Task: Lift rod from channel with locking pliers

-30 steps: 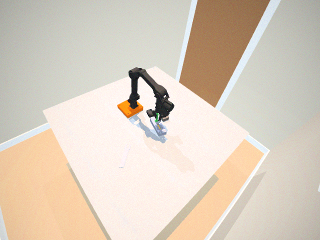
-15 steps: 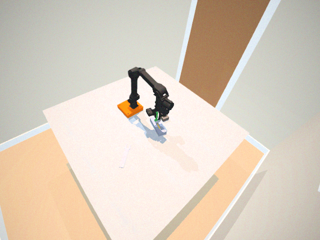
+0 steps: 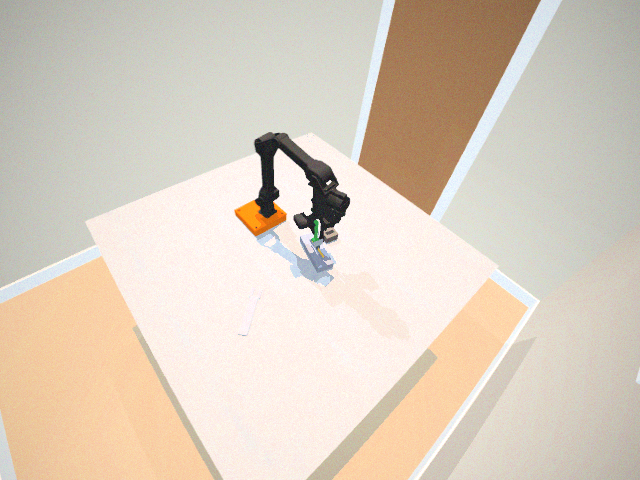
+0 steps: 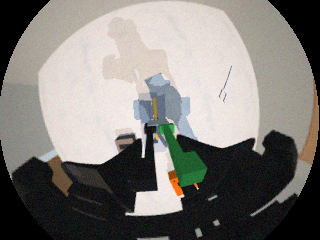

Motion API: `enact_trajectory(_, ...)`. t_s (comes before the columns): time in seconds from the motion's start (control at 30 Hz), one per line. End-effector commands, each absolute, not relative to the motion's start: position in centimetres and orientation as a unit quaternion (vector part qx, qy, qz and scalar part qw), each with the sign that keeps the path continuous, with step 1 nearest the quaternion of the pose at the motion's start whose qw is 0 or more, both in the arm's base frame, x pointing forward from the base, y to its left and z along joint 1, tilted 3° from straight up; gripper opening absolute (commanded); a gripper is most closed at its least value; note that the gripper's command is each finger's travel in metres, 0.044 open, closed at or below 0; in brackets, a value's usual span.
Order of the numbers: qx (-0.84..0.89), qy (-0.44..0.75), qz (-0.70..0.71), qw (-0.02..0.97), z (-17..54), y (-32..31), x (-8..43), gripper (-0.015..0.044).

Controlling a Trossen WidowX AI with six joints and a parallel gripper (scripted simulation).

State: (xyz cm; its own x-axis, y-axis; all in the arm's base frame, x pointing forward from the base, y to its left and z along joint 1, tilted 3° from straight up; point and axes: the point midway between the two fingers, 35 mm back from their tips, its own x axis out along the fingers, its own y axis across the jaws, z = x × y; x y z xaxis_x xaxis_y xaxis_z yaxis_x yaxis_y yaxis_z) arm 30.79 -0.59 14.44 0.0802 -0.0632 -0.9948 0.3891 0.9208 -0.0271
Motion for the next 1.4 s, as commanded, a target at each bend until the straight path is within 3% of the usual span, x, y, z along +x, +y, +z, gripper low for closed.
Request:
enact_trajectory(0.0,0.121,0.640,-0.159,0.742,15.6,-0.6,31.3,0.0101)
enact_trajectory(1.37,0.101,0.528,-0.172,0.825,21.5,0.1,33.3,0.0101)
